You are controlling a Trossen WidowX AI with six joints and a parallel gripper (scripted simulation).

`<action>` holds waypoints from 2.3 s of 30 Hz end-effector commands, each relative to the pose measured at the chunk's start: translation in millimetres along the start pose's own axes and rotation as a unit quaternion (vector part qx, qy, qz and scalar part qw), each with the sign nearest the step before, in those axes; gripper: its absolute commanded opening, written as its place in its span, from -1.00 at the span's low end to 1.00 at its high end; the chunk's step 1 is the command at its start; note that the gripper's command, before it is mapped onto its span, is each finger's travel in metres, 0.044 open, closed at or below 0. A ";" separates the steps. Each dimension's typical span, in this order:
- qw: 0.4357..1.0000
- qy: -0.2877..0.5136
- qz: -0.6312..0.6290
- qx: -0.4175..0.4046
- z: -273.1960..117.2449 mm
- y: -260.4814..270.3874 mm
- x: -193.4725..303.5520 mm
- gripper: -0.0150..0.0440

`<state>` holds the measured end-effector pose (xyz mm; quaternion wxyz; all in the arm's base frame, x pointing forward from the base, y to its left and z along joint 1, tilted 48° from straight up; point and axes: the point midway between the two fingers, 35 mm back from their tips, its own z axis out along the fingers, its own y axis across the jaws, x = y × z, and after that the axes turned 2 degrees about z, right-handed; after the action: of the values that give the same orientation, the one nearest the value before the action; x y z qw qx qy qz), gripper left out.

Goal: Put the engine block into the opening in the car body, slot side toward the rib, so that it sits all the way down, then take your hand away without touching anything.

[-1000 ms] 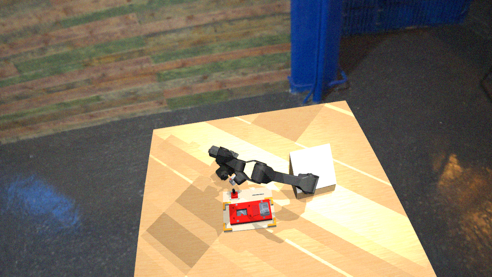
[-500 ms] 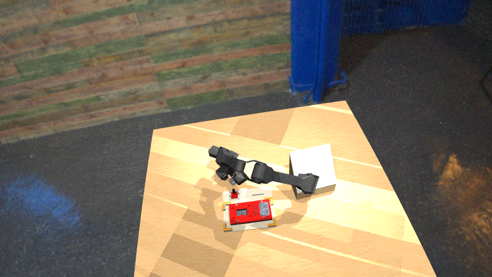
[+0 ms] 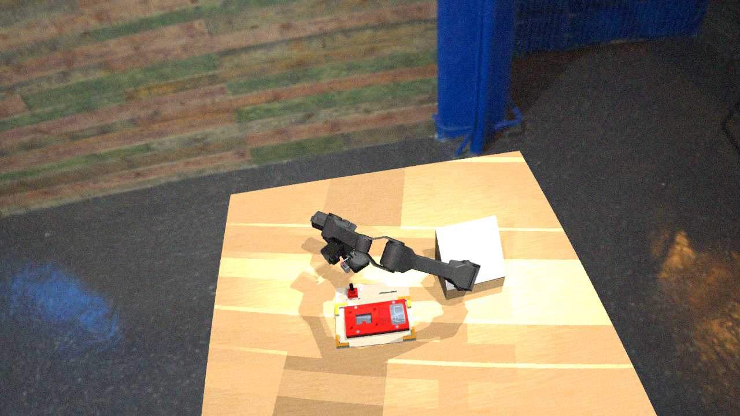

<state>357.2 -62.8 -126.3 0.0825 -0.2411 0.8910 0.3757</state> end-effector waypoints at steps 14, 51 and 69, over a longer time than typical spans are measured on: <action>1.000 0.005 -0.005 -0.005 -54.1 -2.4 0.7 -0.49; 0.996 0.010 0.084 -0.006 -73.6 55.9 -38.5 -0.49; 0.987 0.009 0.159 -0.005 -53.5 106.3 -62.6 -0.49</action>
<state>363.1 -23.8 -5.3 0.0170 -0.1129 0.9165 0.3835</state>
